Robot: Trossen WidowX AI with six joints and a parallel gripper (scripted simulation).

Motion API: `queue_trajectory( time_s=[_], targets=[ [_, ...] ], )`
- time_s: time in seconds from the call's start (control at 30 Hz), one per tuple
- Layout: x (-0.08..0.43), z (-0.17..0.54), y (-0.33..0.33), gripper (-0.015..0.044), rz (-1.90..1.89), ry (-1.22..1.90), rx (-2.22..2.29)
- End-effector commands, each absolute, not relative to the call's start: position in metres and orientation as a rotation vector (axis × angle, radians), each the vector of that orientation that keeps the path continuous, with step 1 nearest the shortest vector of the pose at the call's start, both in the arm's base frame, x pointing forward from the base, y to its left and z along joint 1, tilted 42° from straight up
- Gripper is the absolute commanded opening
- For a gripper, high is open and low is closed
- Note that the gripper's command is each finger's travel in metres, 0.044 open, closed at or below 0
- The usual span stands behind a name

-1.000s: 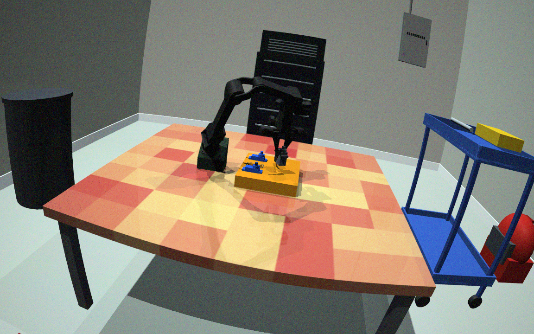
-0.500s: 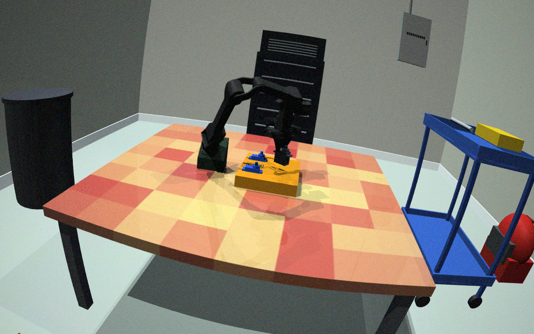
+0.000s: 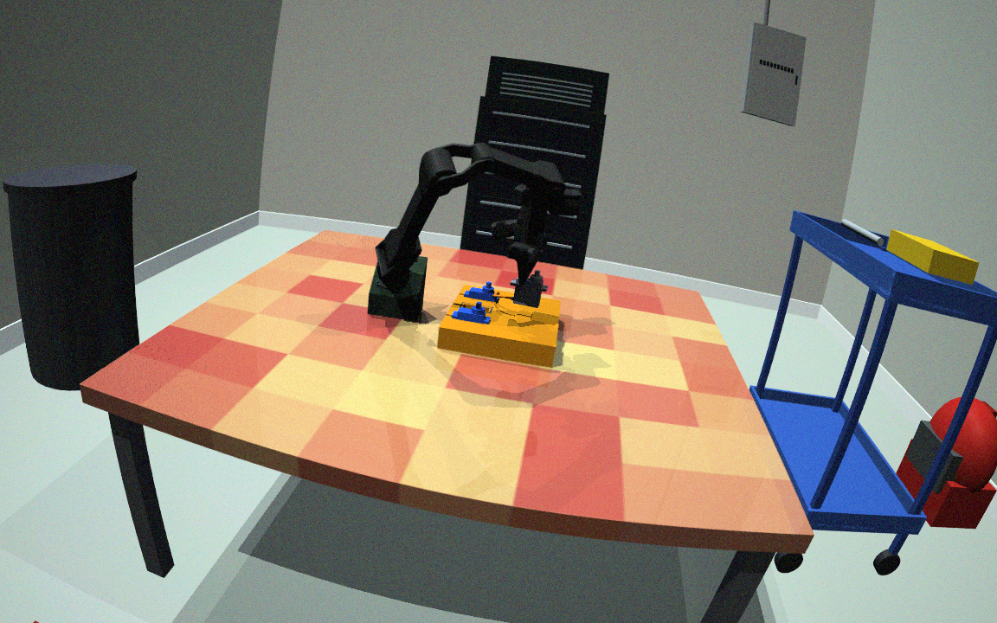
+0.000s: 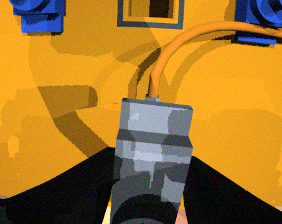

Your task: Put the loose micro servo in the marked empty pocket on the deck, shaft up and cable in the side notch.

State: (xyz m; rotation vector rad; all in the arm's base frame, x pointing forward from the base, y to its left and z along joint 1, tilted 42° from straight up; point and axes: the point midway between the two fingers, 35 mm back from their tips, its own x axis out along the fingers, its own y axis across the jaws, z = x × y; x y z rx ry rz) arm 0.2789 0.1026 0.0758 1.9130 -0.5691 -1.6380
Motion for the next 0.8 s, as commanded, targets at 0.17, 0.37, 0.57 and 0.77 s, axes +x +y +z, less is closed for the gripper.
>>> queue_trajectory(
  time_s=[0.17,0.37,0.57,0.77],
  targets=[
    [0.278,0.077,0.103,0.0000,-1.630,-0.501,1.859],
    [0.261,0.075,0.100,0.0000,-1.631,-0.501,1.858],
    [0.235,0.074,0.094,0.0000,-1.632,-0.500,1.856],
    [0.207,0.072,0.089,0.0000,-1.633,-0.500,1.855]
  ],
)
